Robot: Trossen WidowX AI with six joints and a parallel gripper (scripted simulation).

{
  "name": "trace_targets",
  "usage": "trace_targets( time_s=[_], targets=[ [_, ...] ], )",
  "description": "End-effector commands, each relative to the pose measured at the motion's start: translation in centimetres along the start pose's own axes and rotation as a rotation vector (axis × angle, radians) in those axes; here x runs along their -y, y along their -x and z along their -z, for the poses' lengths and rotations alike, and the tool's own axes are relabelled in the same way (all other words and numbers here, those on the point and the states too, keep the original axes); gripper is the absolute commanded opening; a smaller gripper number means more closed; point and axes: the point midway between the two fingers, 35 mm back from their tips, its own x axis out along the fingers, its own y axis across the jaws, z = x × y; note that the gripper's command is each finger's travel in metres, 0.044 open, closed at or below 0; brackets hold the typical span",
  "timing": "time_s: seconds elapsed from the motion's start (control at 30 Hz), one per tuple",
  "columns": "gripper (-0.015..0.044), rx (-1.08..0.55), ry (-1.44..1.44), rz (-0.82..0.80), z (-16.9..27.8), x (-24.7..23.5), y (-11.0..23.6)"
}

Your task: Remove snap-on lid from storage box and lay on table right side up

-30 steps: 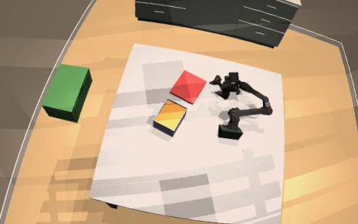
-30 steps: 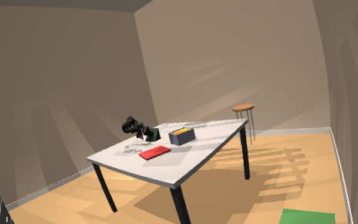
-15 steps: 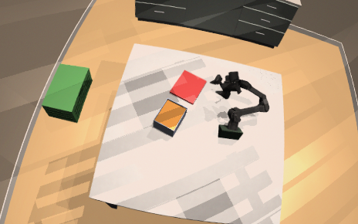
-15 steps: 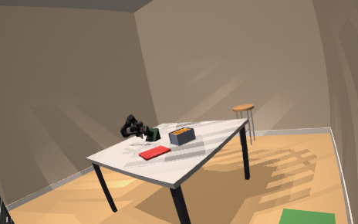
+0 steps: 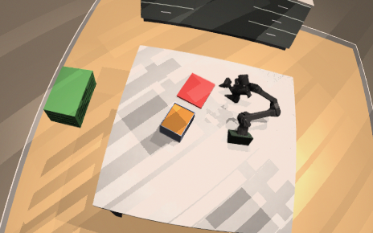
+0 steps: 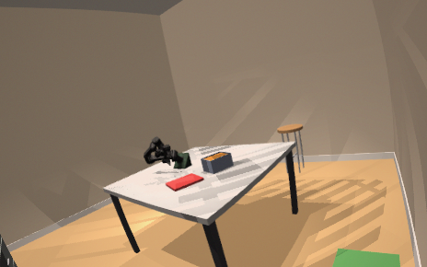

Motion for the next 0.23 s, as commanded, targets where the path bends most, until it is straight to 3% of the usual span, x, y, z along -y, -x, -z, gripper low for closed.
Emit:
trace_targets(
  time_s=[0.0, 0.17, 0.2],
  targets=[
    [0.044, 0.002, 0.003, 0.0, -0.02, 0.02, -0.01],
    [0.044, 0.002, 0.003, 0.0, -0.02, 0.02, -0.01],
    [0.0414, 0.002, 0.003, 0.0, -0.02, 0.02, -0.01]
  ],
)
